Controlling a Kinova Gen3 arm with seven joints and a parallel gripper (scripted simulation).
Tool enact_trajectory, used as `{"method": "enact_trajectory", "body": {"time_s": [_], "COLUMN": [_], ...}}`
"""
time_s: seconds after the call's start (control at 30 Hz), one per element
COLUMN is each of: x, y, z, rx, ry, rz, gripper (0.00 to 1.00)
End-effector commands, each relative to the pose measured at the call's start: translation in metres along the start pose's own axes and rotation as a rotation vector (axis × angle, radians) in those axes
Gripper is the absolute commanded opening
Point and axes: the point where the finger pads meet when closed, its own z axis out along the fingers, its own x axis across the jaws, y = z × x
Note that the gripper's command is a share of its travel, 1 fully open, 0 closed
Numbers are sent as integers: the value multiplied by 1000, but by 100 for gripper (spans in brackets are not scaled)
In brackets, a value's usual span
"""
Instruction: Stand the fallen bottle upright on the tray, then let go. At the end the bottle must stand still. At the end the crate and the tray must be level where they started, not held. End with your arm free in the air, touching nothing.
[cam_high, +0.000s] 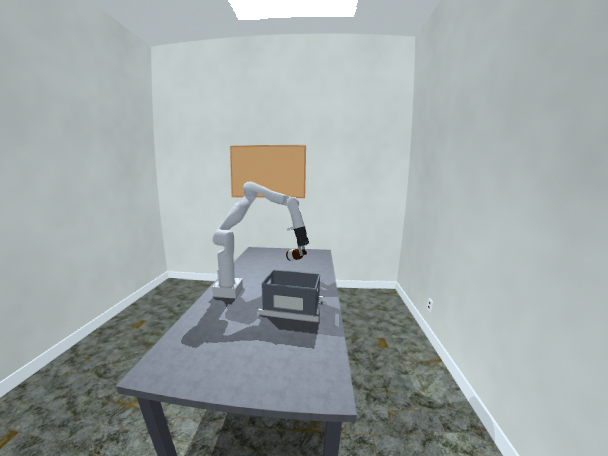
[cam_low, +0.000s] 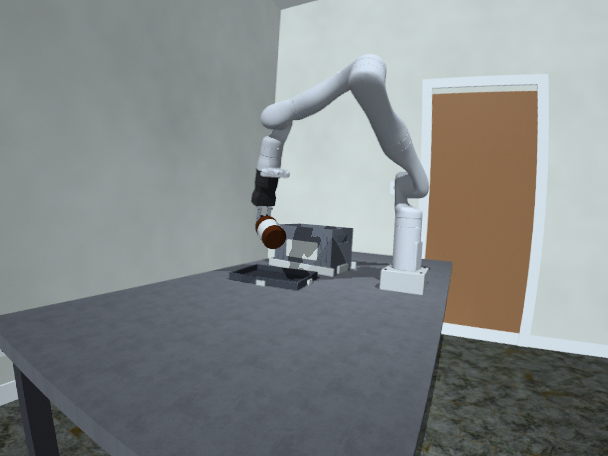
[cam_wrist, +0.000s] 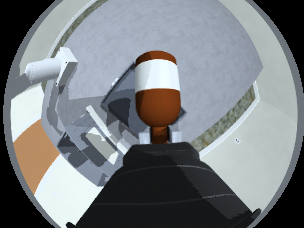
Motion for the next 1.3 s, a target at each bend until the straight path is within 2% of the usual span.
{"method": "enact_trajectory", "body": {"time_s": [0.0,0.53,0.87,1.27], "x": [0,0,0,0], "y": [1,0,0,-1], "z": [-1,0,1,0], "rx": [-1,-13,-55,-138], "ry": [2,0,-2,-1], "rz": [1,1,1,1], "gripper": [0,0,0,0]}}
